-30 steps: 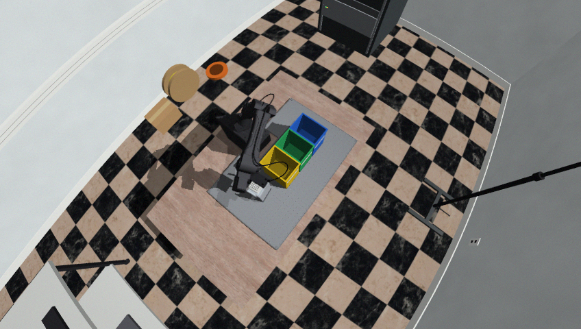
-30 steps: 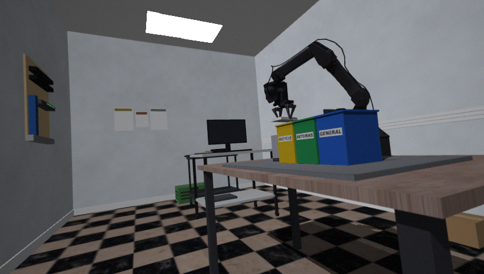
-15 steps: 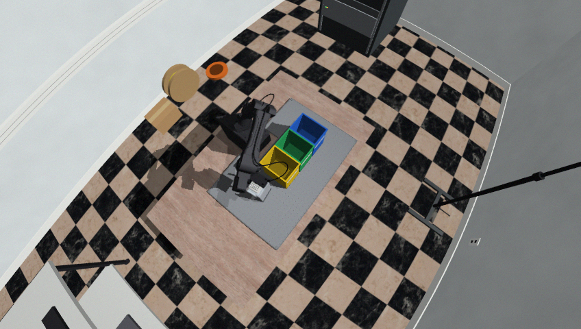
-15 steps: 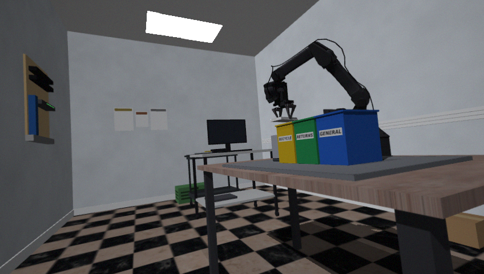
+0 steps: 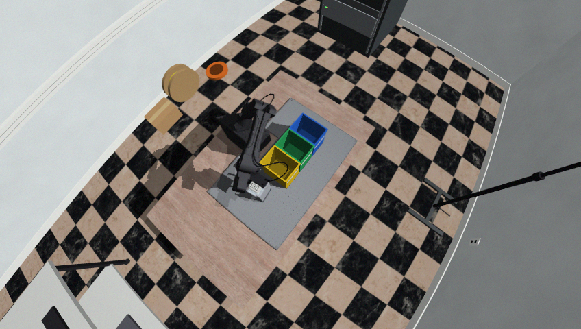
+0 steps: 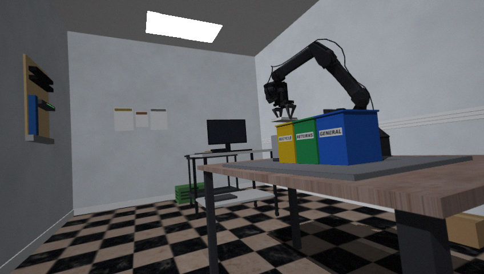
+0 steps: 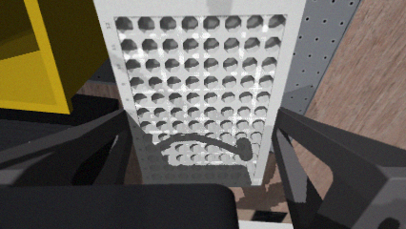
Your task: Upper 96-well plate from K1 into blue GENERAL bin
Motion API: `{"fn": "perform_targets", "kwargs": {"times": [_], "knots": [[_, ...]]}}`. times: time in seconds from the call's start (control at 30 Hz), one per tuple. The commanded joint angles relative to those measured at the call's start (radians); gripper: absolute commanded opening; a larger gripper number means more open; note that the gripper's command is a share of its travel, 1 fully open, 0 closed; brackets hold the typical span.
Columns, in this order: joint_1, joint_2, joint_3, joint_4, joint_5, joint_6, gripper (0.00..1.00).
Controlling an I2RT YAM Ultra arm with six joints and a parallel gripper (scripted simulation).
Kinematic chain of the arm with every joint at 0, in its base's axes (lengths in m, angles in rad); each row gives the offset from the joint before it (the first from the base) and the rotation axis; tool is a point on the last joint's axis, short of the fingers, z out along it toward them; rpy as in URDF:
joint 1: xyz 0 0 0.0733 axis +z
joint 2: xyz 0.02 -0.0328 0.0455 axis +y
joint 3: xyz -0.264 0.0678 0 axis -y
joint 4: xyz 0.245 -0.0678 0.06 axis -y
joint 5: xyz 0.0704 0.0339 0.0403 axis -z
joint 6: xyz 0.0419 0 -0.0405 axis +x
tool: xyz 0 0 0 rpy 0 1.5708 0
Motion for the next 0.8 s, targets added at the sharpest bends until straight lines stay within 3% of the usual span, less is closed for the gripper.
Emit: {"fn": "perform_targets", "kwargs": {"times": [0.0, 0.77], "knots": [[0.013, -0.042, -0.038, 0.009, -0.017, 0.095, 0.0], [0.089, -0.258, -0.257, 0.058, -0.069, 0.224, 0.0]]}}
